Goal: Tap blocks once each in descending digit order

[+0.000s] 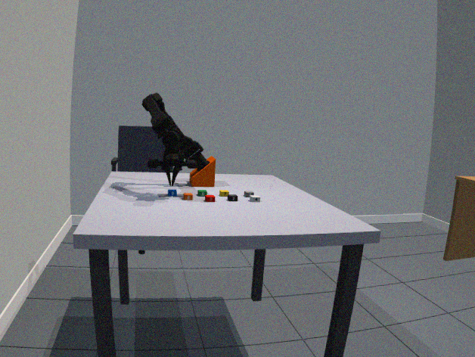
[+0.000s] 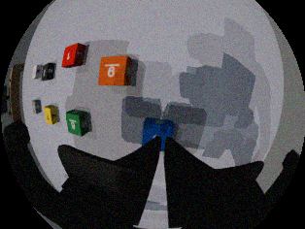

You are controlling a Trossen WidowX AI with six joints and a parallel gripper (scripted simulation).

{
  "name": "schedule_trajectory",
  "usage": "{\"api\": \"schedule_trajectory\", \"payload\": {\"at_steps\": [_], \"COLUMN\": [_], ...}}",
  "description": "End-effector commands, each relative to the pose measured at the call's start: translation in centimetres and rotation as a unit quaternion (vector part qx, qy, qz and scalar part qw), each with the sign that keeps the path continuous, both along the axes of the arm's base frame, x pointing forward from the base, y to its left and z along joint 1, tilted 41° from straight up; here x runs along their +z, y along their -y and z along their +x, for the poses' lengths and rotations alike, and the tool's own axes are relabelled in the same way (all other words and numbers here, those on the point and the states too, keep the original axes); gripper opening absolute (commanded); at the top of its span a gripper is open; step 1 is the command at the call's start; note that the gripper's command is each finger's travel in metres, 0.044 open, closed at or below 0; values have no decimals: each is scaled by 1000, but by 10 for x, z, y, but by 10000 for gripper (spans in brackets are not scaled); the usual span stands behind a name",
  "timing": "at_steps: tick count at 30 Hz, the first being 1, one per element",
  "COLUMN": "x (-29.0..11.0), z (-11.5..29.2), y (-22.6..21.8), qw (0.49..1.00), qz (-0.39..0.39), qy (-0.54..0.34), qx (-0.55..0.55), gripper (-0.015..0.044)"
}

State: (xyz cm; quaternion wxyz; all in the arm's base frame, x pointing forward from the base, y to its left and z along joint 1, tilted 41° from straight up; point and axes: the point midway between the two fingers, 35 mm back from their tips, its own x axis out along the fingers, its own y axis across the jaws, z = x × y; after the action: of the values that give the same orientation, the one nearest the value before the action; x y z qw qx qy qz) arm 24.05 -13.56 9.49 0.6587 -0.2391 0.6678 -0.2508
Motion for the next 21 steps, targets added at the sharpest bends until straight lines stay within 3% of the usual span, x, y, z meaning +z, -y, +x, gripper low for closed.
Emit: {"api": "schedule_trajectory", "payload": {"at_steps": [1, 5, 14, 21], "x": [6, -5, -61, -114], "z": [2, 23, 68, 54], "y": [-3, -30, -164, -261], "qw": [1000, 1000, 998, 999], "qz": [-2, 15, 57, 46], "qy": [6, 8, -3, -5], "qx": [-3, 11, 42, 18], "gripper": [46, 151, 387, 400]}}
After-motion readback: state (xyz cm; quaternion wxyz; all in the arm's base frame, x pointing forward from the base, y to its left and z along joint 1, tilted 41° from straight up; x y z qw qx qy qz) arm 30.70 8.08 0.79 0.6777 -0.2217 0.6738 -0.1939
